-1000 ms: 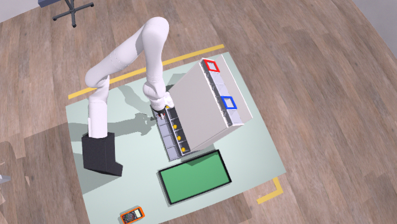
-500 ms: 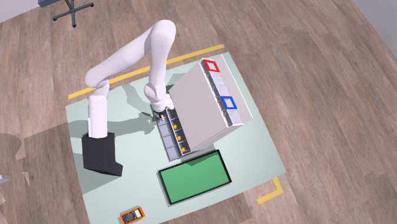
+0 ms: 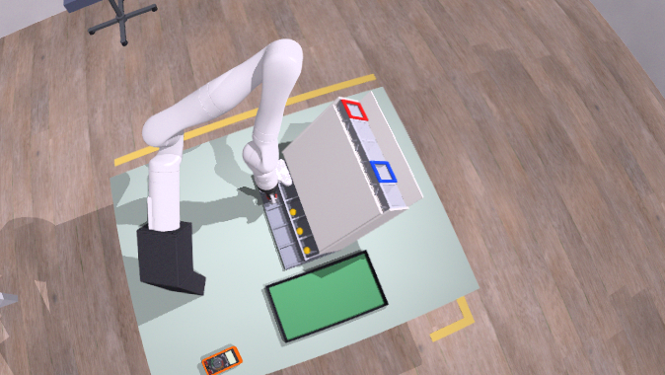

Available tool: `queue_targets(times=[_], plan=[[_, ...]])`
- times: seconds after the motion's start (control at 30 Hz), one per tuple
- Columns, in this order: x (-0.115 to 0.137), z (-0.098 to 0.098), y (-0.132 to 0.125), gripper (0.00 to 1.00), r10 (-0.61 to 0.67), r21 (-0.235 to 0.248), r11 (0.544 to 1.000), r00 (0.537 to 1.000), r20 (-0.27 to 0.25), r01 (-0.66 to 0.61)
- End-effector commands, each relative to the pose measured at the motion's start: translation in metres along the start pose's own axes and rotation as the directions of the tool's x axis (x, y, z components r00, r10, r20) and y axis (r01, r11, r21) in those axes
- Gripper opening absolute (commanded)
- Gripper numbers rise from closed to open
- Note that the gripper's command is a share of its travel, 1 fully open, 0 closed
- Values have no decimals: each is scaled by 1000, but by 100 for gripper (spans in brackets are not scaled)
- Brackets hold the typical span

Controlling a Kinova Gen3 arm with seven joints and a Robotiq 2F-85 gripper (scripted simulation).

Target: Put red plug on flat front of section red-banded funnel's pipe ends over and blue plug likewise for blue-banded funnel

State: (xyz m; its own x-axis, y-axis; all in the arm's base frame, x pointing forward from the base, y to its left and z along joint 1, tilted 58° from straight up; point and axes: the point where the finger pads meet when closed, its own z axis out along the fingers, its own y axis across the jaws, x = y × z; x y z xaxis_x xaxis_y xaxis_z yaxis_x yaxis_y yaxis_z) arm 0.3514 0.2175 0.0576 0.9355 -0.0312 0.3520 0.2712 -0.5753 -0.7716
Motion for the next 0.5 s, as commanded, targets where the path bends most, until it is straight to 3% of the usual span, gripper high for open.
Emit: queue_targets(times=[0.0, 0.3, 0.33, 0.47], plan=[[0, 4, 0, 0, 1, -3, 1000, 1000, -7, -1], [0, 4, 0, 0, 1, -3, 1000, 1000, -7, -1], [0, 24, 1, 0, 0, -6, 1000, 1000, -14, 0], [0, 24, 1, 0, 0, -6, 1000, 1000, -14, 0]])
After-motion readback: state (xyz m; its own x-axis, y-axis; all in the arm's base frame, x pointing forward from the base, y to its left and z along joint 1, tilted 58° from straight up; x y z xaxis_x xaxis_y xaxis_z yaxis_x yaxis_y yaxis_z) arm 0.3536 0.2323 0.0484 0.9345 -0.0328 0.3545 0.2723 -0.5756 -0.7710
